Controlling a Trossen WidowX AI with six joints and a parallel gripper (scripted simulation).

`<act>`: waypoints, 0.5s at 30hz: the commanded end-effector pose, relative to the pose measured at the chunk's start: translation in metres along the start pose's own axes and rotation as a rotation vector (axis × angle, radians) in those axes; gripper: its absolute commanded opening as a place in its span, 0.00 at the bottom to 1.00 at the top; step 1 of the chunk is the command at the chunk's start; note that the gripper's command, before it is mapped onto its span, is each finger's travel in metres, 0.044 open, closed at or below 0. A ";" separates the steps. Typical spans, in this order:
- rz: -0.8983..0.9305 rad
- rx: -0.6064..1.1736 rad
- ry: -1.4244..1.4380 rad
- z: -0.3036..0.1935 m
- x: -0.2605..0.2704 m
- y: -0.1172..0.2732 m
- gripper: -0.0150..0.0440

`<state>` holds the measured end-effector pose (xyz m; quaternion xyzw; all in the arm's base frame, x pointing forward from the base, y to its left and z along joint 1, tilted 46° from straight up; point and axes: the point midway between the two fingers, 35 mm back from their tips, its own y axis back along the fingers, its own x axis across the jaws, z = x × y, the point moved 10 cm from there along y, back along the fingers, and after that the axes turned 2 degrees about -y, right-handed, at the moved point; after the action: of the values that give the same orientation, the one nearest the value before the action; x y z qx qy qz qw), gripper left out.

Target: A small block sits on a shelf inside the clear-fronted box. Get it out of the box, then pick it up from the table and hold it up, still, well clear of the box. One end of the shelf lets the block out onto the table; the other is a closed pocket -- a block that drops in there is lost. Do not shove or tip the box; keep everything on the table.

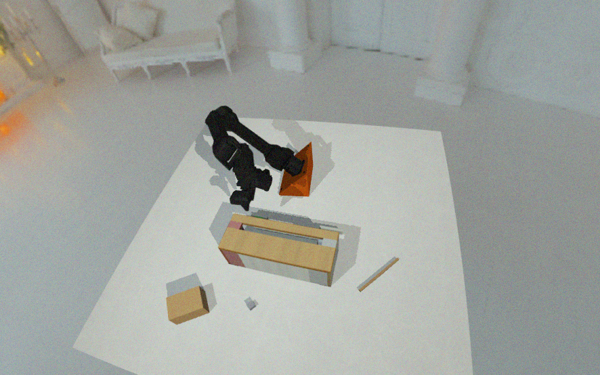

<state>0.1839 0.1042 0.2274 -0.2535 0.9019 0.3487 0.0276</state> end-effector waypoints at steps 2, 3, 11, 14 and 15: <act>-0.077 0.033 0.834 -0.004 0.017 0.001 0.74; -0.081 0.036 0.891 -0.005 0.018 0.001 0.74; -0.109 0.073 1.340 -0.007 0.025 0.002 0.74; -0.112 0.082 1.437 -0.007 0.027 0.002 0.74; -0.112 0.082 1.437 -0.007 0.027 0.002 0.74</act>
<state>0.1702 0.0962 0.2298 -0.4074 0.8265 0.2076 -0.3284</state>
